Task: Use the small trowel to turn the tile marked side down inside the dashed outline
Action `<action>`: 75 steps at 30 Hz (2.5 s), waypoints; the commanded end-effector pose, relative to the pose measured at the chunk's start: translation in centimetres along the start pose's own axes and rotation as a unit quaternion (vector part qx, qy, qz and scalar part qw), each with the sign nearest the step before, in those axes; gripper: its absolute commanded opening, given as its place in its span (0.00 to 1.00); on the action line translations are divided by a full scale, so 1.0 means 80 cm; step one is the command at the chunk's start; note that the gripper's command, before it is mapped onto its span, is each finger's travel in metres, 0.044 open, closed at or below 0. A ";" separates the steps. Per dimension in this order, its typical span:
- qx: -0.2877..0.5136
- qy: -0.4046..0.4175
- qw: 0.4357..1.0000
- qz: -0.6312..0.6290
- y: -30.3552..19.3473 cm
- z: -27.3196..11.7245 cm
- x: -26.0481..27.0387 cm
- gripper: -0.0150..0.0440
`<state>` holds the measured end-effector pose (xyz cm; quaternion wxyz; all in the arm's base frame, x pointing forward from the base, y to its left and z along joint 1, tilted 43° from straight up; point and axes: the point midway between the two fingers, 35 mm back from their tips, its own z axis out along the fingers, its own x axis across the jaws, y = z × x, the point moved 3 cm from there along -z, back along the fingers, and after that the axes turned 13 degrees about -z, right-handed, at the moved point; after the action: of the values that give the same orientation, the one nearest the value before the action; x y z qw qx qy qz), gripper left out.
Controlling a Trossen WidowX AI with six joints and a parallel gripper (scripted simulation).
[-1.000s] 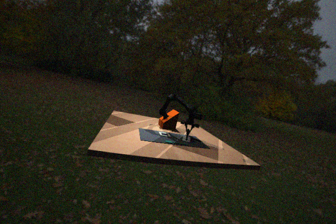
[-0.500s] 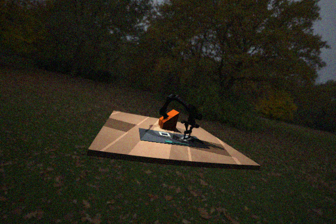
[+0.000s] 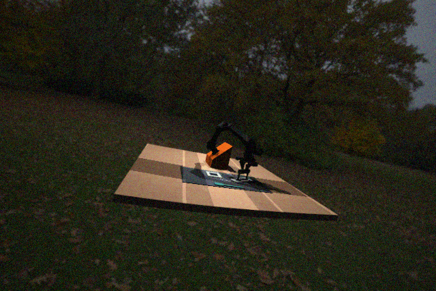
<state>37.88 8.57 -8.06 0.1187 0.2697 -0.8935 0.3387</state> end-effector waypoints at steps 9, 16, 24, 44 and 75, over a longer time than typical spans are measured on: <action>-0.003 0.002 1.000 0.010 -0.001 0.004 0.001 0.71; -0.003 0.002 1.000 0.010 -0.001 0.004 0.001 0.71; -0.003 0.002 1.000 0.012 -0.001 -0.009 0.001 0.71; -0.003 0.002 1.000 -0.017 0.000 -0.050 -0.001 0.71; -0.003 0.002 1.000 -0.017 0.000 0.003 -0.001 0.62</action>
<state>38.07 8.85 -7.99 0.1215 0.2818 -0.8917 0.3327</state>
